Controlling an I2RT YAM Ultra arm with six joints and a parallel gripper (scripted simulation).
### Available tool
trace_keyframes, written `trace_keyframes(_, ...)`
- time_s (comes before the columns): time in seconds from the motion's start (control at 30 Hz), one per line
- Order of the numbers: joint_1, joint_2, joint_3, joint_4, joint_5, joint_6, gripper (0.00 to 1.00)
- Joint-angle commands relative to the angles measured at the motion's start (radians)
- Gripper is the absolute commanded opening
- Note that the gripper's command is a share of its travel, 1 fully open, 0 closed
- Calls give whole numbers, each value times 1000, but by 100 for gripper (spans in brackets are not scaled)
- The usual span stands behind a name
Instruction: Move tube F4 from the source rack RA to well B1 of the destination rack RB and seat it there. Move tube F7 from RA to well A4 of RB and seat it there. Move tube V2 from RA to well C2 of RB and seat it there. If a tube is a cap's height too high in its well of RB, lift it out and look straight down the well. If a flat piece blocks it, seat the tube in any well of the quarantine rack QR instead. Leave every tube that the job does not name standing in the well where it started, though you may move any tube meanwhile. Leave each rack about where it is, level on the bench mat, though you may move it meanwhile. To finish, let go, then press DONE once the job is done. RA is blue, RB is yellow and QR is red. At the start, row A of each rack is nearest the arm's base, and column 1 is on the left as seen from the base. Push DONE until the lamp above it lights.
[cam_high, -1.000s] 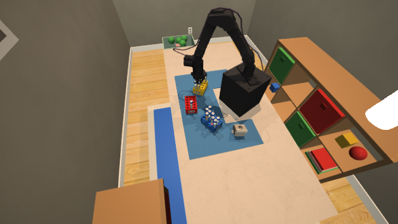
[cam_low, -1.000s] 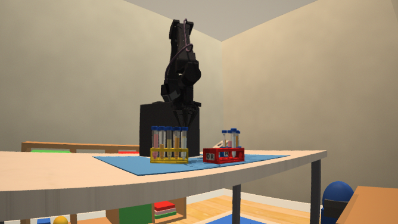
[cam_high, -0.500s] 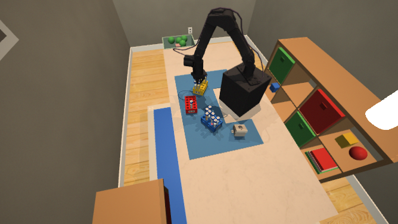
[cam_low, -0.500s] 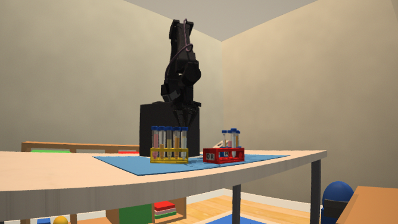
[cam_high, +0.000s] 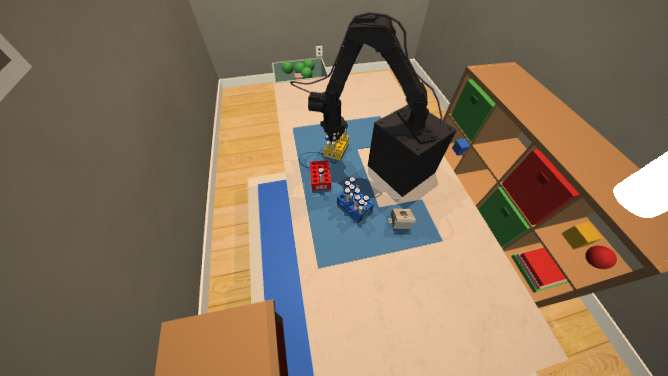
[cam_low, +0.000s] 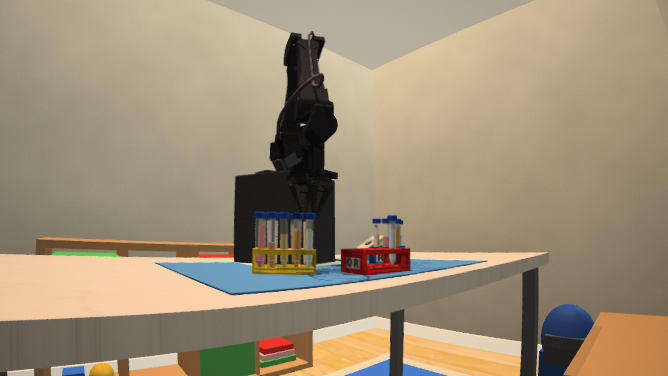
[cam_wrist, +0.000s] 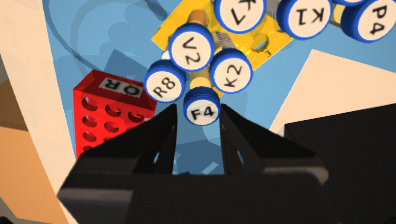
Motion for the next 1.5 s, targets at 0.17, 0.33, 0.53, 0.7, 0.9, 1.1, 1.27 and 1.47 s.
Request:
trace_keyframes(0.17,-1,-5,4,8,0,-2,30)
trace_keyframes(0.33,-3,-56,6,-36,0,-4,30)
trace_keyframes(0.53,3,-113,-32,-80,0,0,30)
trace_keyframes(0.7,7,-147,-15,-104,0,3,30)
trace_keyframes(0.9,14,-196,7,-158,0,10,30)
trace_keyframes(1.1,17,-245,-8,-215,1,13,30)
trace_keyframes(1.27,8,-246,-7,-222,0,7,30)
trace_keyframes(1.47,128,-293,-84,-212,3,-88,30)
